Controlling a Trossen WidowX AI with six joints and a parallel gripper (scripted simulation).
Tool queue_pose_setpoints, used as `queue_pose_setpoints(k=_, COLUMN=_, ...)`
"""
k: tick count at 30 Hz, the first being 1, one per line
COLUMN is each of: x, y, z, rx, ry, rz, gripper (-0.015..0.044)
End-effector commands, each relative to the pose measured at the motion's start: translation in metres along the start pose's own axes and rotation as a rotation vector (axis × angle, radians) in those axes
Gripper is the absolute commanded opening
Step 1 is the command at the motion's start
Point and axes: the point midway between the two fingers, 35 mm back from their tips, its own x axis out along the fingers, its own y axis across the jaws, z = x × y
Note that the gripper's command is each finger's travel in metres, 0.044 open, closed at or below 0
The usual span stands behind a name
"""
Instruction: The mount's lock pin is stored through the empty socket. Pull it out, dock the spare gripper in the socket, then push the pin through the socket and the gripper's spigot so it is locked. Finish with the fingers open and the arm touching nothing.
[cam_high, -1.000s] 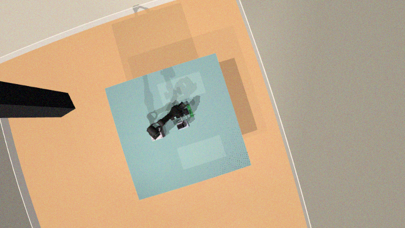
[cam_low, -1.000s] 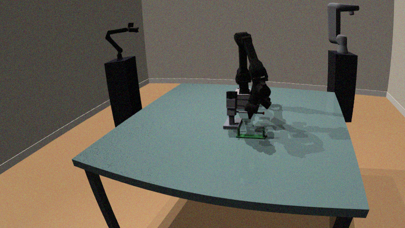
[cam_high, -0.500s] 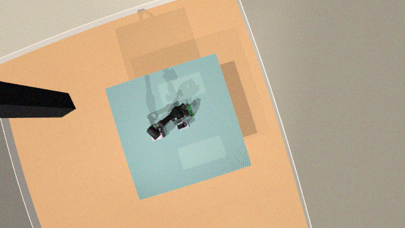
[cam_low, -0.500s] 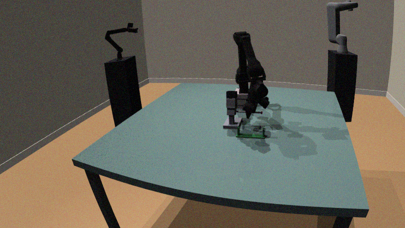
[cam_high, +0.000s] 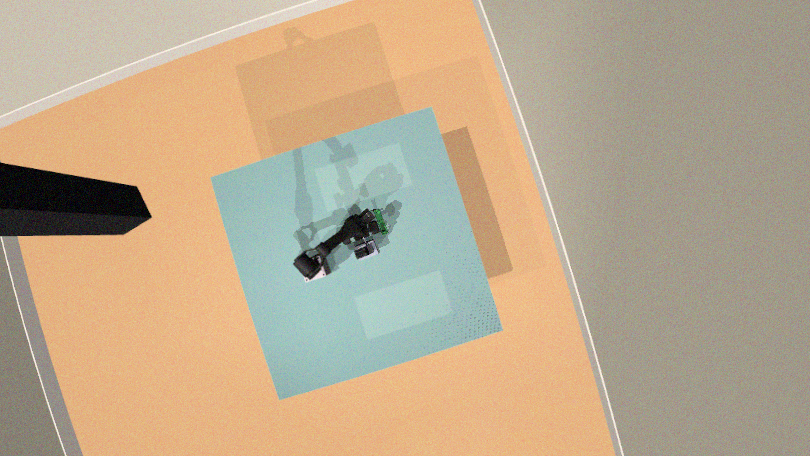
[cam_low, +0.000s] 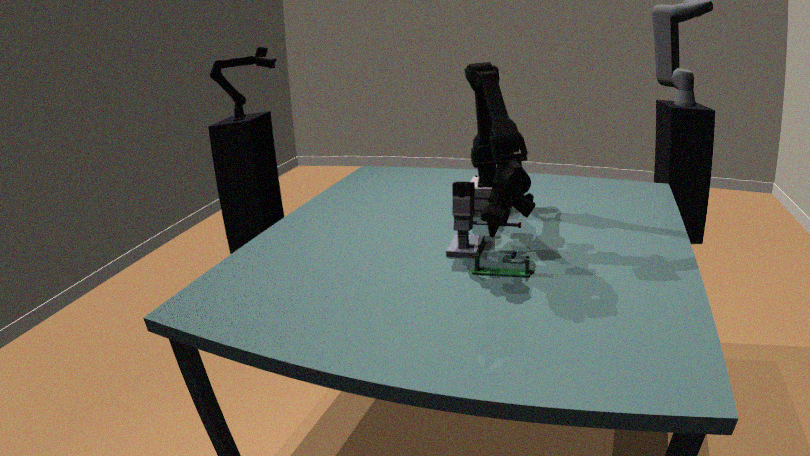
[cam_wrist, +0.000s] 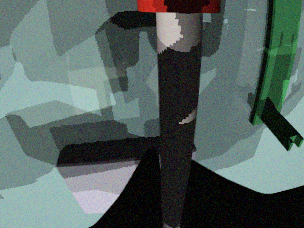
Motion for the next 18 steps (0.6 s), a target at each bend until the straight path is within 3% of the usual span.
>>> queue_pose_setpoints(k=1, x=0.001, y=0.0, z=-0.003, rx=-0.004, ry=0.002, rz=-0.001, gripper=0.0)
queue_pose_setpoints(k=18, x=0.004, y=0.001, z=-0.014, rx=-0.004, ry=0.001, rz=0.0, gripper=0.0)
